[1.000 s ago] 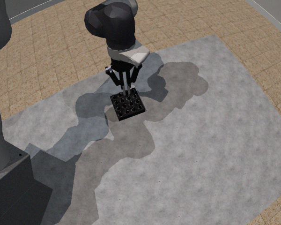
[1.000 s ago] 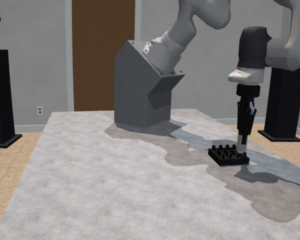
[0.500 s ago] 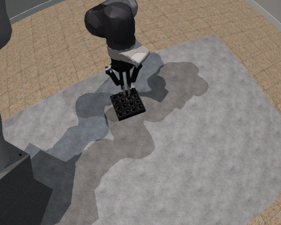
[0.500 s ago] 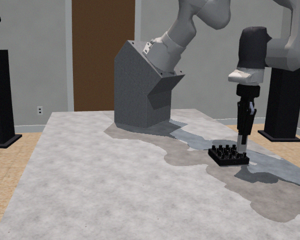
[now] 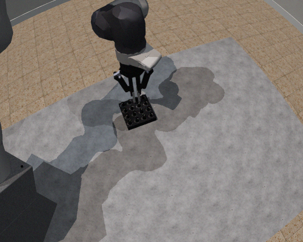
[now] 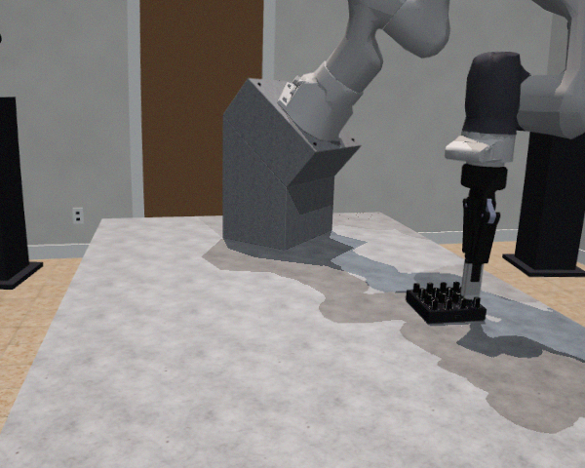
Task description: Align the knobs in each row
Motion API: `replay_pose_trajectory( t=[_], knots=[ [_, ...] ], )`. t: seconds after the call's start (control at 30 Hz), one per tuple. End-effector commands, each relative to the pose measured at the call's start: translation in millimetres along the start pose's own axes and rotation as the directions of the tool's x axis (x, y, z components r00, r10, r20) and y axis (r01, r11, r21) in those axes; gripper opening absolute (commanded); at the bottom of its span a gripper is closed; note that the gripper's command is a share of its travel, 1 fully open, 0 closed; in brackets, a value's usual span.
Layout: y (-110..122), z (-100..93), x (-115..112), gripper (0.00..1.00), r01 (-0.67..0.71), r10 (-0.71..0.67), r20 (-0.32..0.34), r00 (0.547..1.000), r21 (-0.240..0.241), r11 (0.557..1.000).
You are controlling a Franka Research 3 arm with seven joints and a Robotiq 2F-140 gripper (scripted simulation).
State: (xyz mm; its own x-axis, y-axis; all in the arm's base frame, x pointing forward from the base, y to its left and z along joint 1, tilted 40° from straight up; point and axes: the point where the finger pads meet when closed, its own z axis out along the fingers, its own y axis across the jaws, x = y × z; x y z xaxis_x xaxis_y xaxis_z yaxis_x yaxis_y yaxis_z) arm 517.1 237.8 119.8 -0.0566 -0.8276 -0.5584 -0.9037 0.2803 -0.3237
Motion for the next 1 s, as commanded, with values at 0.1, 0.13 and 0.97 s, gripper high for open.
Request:
replay_pose_trajectory(
  t=[0.1, 0.13, 0.97],
  knots=[
    [0.1, 0.5, -0.4, 0.05, 0.035, -0.035, -0.001, 0.999, 0.001, 0.999],
    [0.1, 0.5, -0.4, 0.05, 0.05, -0.05, -0.001, 0.999, 0.001, 0.999],
    [0.1, 0.5, -0.4, 0.05, 0.386, -0.386, -0.001, 0.923, 0.0, 0.923]
  ],
)
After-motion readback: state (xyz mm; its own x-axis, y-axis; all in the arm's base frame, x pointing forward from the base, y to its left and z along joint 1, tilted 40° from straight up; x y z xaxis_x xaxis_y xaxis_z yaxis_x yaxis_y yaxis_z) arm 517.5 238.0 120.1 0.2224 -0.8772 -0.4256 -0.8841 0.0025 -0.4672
